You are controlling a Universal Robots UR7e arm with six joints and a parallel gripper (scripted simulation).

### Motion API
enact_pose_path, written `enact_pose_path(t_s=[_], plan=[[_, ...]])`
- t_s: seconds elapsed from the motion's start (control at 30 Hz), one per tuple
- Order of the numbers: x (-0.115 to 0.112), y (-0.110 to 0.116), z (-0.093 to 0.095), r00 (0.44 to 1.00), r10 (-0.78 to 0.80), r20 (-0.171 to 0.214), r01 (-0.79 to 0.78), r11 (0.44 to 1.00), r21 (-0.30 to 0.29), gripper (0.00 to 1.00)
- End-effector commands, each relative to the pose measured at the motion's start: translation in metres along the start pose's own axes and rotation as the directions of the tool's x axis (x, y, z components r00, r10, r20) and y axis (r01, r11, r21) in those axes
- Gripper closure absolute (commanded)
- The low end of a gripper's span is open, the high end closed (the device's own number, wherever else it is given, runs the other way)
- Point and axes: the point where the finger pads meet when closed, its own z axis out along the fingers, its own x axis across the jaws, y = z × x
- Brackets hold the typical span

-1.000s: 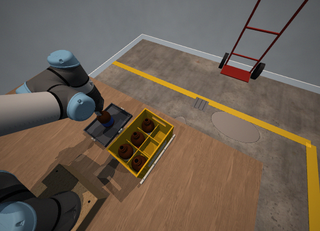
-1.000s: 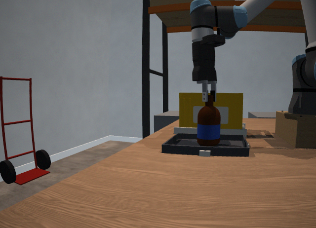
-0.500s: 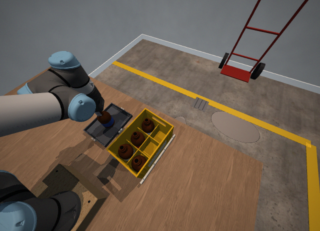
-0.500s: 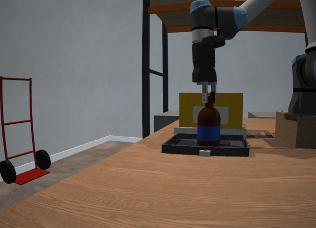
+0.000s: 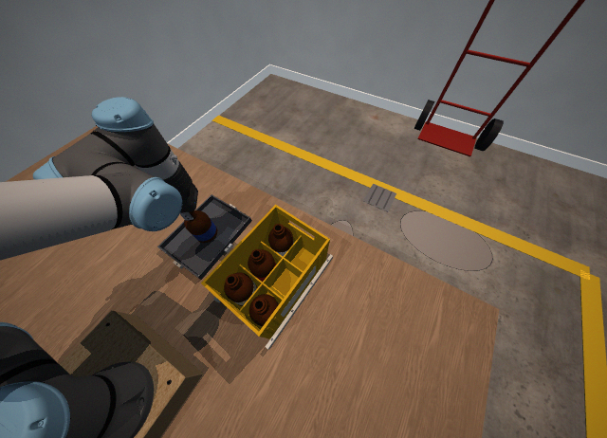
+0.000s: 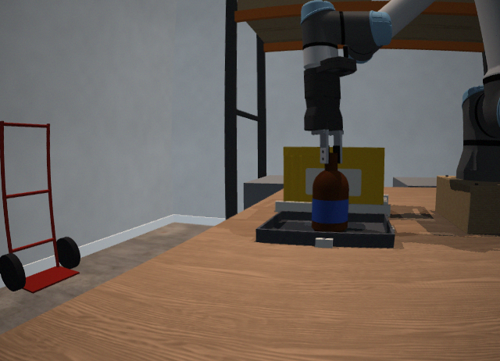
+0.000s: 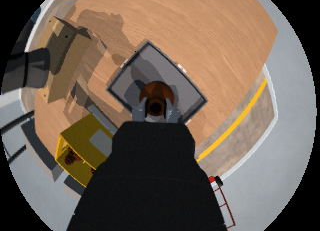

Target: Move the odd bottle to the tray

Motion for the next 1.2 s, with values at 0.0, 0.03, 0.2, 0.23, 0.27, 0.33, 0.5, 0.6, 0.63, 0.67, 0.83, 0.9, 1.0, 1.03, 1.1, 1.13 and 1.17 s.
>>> enact_pose_path(t_s=[0.0,0.03,0.2,0.23,0.27,0.33,0.5,0.6,0.63,0.67,0.83,0.9,1.0,1.03,1.1,1.13,1.17], plan=[[0.0004,0.0002,-0.0005,1.0,0.0,-0.001,0.0,1.0,-0.001,1.0],[0.0004,0.0002,-0.0005,1.0,0.0,-0.001,0.0,1.0,-0.001,1.0],[0.0004,0.0002,-0.0005,1.0,0.0,-0.001,0.0,1.0,-0.001,1.0],[0.0004,0.0002,-0.0005,1.0,0.0,-0.001,0.0,1.0,-0.001,1.0],[0.0004,0.0002,-0.0005,1.0,0.0,-0.001,0.0,1.0,-0.001,1.0],[0.0004,0.0002,-0.0005,1.0,0.0,-0.001,0.0,1.0,-0.001,1.0],[0.0004,0.0002,-0.0005,1.0,0.0,-0.001,0.0,1.0,-0.001,1.0],[0.0004,0.0002,-0.0005,1.0,0.0,-0.001,0.0,1.0,-0.001,1.0],[0.0004,0.0002,-0.0005,1.0,0.0,-0.001,0.0,1.0,-0.001,1.0],[0.0004,0.0002,-0.0005,1.0,0.0,-0.001,0.0,1.0,-0.001,1.0],[0.0004,0.0002,-0.0005,1.0,0.0,-0.001,0.0,1.0,-0.001,1.0],[0.0004,0.0002,-0.0005,1.0,0.0,-0.001,0.0,1.0,-0.001,1.0],[0.0004,0.0002,-0.0005,1.0,0.0,-0.001,0.0,1.0,-0.001,0.0],[0.0004,0.0002,-0.0005,1.0,0.0,-0.001,0.0,1.0,-0.001,0.0],[0.0004,0.0002,-0.0005,1.0,0.0,-0.001,0.0,1.0,-0.001,0.0],[0.0004,0.0002,-0.0005,1.0,0.0,-0.001,0.0,1.0,-0.001,0.0],[0.0004,0.0002,-0.0005,1.0,0.0,-0.001,0.0,1.0,-0.001,0.0]])
